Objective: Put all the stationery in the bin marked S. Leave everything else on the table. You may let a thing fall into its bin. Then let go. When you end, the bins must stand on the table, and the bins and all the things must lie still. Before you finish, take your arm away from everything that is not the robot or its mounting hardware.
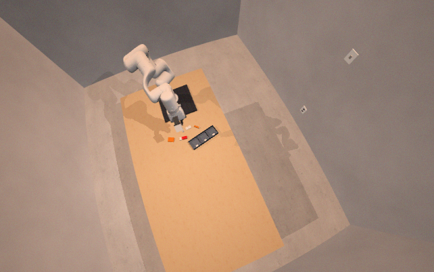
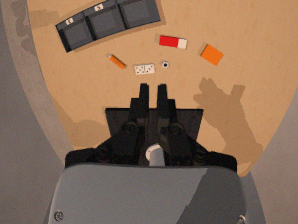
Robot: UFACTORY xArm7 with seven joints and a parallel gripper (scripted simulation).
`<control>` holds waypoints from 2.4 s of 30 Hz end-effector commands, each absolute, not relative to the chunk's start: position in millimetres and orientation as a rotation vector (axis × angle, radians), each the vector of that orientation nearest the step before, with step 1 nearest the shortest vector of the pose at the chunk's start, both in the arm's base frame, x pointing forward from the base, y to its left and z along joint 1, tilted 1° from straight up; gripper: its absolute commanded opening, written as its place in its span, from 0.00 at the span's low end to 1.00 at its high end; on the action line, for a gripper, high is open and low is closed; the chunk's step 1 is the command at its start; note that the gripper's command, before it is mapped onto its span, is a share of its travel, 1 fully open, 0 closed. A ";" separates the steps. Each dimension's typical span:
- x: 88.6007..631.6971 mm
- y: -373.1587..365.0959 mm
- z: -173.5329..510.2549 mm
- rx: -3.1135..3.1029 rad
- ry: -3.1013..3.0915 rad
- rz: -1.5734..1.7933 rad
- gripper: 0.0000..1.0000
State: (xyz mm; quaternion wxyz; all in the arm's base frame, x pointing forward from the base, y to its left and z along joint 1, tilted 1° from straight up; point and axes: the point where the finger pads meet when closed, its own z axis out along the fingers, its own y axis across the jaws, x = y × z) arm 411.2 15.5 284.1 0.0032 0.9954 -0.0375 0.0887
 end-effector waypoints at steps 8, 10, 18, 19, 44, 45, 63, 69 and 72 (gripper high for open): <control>383.5 -6.2 217.4 3.116 -0.058 0.011 0.07; 380.2 -8.6 210.1 3.116 -0.058 0.011 0.07; 380.2 -8.6 210.1 3.116 -0.058 0.011 0.07; 380.2 -8.6 210.2 3.116 -0.058 0.011 0.07; 457.3 24.7 120.2 3.107 0.246 0.007 0.07; 461.0 26.3 115.8 3.107 0.246 0.007 0.07; 500.2 43.0 70.6 3.107 0.246 0.008 0.07; 500.2 42.9 65.3 3.107 0.246 0.008 0.07; 500.3 42.7 57.3 3.107 0.246 0.008 0.07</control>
